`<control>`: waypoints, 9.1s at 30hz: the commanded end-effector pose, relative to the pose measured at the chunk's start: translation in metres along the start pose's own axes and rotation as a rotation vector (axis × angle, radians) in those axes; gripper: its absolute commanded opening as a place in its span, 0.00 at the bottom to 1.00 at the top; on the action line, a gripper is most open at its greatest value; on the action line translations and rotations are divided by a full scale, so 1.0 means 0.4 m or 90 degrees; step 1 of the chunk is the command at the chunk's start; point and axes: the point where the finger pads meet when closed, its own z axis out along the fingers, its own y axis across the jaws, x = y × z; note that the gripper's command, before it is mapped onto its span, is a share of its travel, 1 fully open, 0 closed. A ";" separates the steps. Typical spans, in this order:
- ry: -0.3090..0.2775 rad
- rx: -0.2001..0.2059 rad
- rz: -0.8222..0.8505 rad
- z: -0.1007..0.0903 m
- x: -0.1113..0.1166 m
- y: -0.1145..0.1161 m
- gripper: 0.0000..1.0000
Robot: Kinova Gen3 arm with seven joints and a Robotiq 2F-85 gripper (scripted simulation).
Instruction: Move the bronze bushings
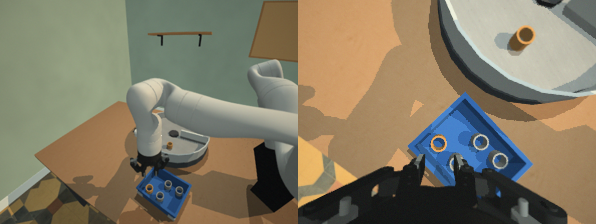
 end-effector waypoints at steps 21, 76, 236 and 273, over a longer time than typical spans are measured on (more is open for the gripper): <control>0.006 0.000 0.005 -0.003 0.003 -0.001 0.39; 0.006 0.000 0.005 -0.003 0.006 -0.010 0.39; 0.006 0.000 0.002 0.196 0.001 -0.017 0.39; 0.006 0.000 0.002 0.243 0.001 -0.018 0.39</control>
